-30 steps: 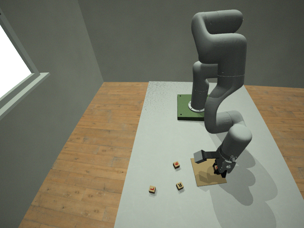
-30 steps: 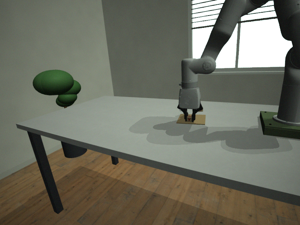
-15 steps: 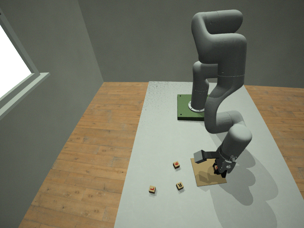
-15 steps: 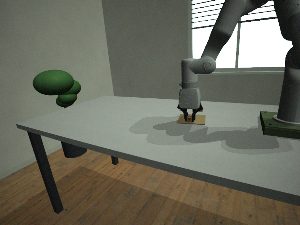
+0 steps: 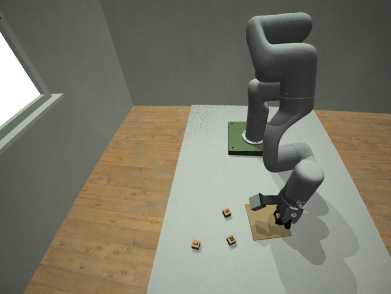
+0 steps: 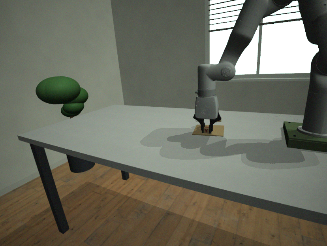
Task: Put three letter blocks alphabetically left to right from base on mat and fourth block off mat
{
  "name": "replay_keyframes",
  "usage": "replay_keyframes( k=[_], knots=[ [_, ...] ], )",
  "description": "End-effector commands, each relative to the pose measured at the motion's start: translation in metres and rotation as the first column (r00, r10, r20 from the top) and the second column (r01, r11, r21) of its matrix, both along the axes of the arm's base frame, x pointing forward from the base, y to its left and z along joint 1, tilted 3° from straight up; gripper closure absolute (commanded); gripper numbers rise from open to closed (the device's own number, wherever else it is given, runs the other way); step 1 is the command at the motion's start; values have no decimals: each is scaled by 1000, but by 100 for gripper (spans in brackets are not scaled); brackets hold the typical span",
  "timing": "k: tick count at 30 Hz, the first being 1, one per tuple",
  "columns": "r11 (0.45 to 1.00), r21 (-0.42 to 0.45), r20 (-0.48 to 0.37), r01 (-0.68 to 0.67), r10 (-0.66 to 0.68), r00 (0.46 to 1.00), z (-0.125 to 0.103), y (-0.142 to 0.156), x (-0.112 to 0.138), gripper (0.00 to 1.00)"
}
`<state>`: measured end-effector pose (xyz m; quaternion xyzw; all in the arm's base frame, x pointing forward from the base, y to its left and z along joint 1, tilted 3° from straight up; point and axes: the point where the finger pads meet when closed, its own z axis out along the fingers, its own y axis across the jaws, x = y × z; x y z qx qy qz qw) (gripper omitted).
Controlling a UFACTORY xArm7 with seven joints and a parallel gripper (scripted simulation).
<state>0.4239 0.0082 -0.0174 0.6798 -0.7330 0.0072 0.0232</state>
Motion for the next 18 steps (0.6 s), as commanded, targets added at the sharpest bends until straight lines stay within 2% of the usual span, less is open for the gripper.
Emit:
replay_keyframes(
  k=[1,6,7,9,10,12,13,15,16,18],
  knots=[
    [1000,0,4,0,0,1000,1,0,2,79],
    [1000,0,4,0,0,1000,1,0,2,79],
    [1000,0,4,0,0,1000,1,0,2,74],
    [1000,0,4,0,0,1000,1,0,2,74],
    [1000,0,4,0,0,1000,1,0,2,70],
    [1000,0,4,0,0,1000,1,0,2,70],
    [1000,0,4,0,0,1000,1,0,2,66],
    [1000,0,4,0,0,1000,1,0,2,66],
    [1000,0,4,0,0,1000,1,0,2,62],
    [1000,0,4,0,0,1000,1,0,2,62]
  ],
)
